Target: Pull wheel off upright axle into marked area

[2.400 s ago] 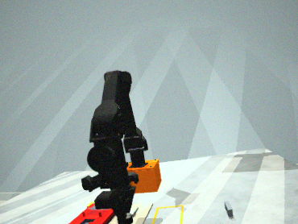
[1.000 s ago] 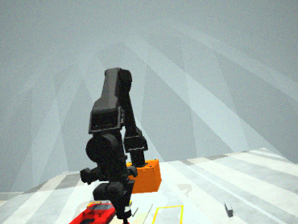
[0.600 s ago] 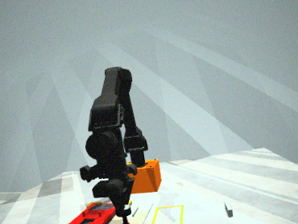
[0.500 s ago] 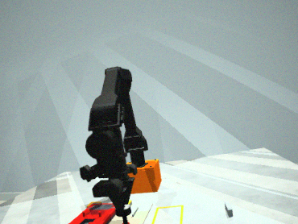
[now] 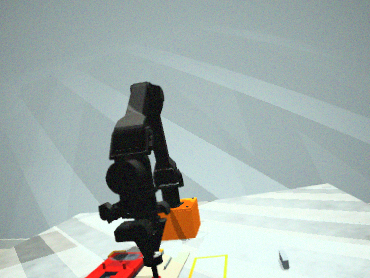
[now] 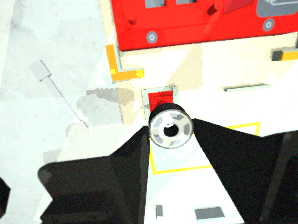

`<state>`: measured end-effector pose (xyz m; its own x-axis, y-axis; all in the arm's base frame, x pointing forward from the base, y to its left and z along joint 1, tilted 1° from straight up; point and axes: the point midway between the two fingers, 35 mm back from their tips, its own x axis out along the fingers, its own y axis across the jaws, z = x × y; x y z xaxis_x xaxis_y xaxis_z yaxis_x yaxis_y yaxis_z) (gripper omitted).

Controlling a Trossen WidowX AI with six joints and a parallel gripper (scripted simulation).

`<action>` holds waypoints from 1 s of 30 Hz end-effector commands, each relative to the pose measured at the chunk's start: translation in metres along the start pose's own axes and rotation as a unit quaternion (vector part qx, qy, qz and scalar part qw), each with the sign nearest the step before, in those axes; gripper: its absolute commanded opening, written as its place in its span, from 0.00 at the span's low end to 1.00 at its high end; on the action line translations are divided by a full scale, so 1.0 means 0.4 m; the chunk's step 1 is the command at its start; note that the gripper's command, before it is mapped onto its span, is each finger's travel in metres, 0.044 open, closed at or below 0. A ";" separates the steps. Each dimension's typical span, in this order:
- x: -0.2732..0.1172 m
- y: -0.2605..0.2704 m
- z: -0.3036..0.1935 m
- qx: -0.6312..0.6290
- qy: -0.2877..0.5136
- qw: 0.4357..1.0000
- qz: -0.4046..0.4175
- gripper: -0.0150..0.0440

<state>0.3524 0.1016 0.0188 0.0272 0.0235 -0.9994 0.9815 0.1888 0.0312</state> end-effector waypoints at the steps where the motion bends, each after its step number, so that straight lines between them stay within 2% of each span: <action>1: -0.007 0.000 0.000 0.002 0.000 1.000 0.000 0.25; 8: -0.087 -0.004 0.000 0.002 -0.001 1.000 0.001 0.25; 13: -0.070 -0.009 -0.010 0.000 0.000 1.000 -0.002 0.25; 30: -0.091 -0.136 -0.232 0.002 0.004 1.000 -0.002 0.25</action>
<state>0.2955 0.1689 0.0531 0.0193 0.0289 -0.9994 0.9815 0.1898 0.0245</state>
